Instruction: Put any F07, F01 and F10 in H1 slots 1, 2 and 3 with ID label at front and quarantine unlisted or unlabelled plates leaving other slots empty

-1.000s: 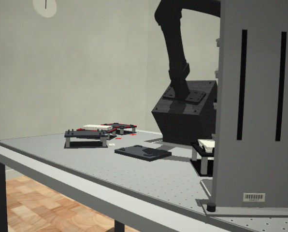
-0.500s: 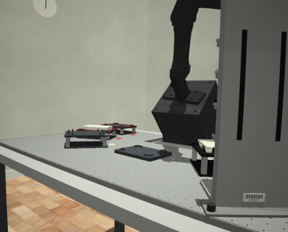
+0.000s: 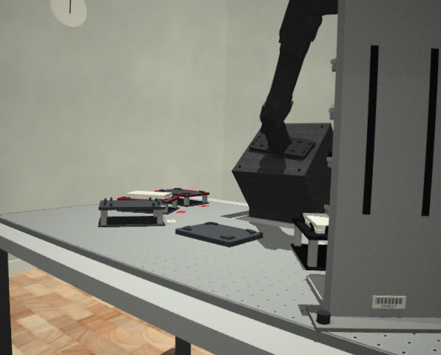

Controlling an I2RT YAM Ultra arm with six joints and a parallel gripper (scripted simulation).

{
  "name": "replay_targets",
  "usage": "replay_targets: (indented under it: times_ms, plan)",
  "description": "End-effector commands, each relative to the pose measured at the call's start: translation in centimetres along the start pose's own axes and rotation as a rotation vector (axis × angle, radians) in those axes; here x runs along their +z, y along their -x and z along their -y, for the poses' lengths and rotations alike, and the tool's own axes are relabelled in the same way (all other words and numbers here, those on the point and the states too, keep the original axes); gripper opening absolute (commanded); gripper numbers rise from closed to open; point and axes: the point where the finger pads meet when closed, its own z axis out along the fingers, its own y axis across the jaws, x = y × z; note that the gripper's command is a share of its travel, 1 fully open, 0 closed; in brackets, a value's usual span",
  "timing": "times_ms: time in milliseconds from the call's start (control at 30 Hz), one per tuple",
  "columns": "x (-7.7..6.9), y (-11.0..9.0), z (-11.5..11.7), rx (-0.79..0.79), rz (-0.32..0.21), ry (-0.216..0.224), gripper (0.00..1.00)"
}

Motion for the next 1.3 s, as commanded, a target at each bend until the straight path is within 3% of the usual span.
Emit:
replay_targets:
  times_ms: [0,367,867,933,1100,1267]
  plan:
    - [-0.6,-0.6,-0.4,-0.059,-0.015,0.021,1.00]
    - [1.7,-0.7,-0.4,-0.058,-0.015,0.021,1.00]
    - [6.7,-0.8,-0.5,-0.058,-0.016,0.020,1.00]
    - [6.7,-0.8,-0.5,-0.058,-0.016,0.020,1.00]
    - [8.3,-0.8,-0.6,-0.058,-0.016,0.020,1.00]
    - [8.3,-0.8,-0.6,-0.058,-0.016,0.020,1.00]
